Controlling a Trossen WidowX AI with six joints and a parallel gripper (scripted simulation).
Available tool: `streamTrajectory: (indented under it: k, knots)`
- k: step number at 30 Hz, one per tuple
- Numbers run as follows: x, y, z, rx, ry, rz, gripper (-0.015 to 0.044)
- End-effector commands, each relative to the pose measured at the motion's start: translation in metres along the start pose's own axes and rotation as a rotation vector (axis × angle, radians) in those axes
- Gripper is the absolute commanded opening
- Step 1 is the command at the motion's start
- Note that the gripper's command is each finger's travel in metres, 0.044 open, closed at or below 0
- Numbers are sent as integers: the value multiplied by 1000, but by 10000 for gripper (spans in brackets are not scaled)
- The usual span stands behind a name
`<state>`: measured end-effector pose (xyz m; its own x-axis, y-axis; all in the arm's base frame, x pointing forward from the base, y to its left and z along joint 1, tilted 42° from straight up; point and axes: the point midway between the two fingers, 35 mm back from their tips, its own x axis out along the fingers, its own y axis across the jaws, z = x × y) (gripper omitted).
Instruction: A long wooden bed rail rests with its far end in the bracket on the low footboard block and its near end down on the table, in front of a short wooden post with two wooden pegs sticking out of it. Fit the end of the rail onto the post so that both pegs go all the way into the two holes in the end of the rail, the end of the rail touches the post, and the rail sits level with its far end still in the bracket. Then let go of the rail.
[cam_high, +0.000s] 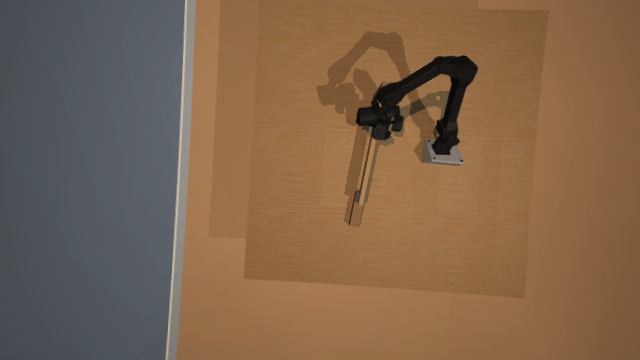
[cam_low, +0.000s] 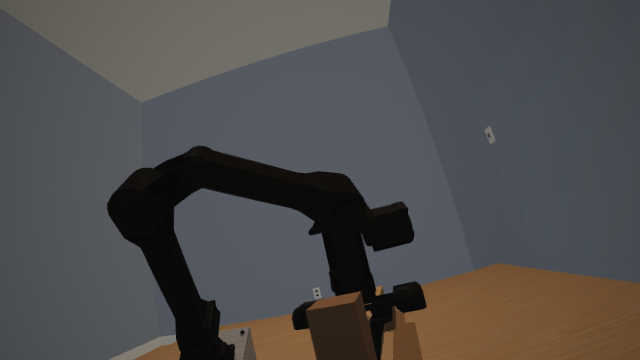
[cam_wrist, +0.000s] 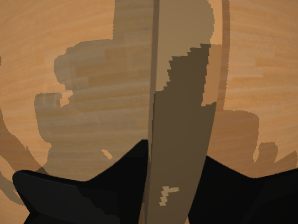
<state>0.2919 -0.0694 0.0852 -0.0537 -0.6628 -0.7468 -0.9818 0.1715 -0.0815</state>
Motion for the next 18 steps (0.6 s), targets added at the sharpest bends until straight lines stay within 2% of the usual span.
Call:
streamTrajectory:
  k: [1,18]
  knots:
    - [-1,-1,1,-4,5,-8,0]
    - [0,-1,3,-3,5,-8,0]
